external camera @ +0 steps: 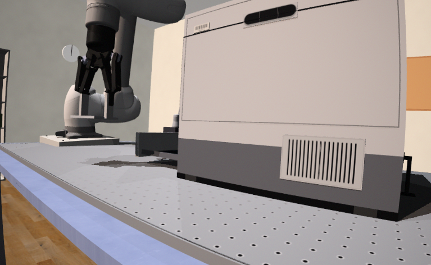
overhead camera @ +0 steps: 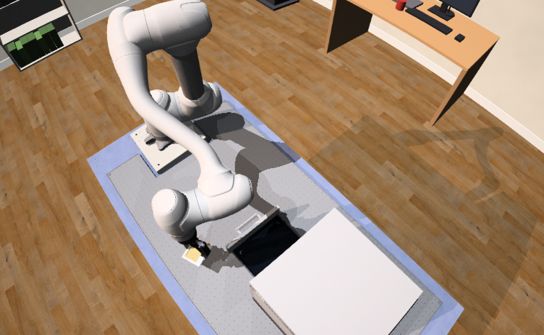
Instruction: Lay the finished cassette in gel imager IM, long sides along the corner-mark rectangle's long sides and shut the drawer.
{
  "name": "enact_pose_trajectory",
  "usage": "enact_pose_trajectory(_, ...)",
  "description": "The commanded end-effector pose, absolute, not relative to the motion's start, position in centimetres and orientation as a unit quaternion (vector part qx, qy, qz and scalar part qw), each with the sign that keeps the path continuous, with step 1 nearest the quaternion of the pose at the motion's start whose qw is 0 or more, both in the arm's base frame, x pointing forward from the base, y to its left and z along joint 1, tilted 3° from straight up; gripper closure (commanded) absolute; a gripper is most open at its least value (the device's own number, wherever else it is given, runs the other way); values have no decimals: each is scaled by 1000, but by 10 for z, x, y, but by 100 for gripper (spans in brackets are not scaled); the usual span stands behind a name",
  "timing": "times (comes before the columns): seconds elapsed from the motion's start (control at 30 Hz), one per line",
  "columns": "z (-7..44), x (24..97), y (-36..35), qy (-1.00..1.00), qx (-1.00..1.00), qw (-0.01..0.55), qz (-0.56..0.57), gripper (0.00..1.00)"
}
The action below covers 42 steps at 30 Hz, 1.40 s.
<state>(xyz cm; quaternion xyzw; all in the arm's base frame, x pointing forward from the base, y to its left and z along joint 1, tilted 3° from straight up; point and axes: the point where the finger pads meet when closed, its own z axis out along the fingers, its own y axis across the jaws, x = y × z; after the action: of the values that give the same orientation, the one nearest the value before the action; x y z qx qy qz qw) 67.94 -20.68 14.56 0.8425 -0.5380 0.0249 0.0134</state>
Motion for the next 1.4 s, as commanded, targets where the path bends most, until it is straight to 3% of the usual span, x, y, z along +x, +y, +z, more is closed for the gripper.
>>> enact_pose_trajectory(0.0, 149, 679, -207, -538, 842, 13, 25, 90)
enact_pose_trajectory(0.37, 153, 681, -197, -566, 824, 12, 25, 90)
enact_pose_trajectory(0.7, 151, 692, -148, -691, 722, 8, 27, 90)
enact_pose_trajectory(1.37, 147, 711, -60, -691, 722, 8, 27, 90)
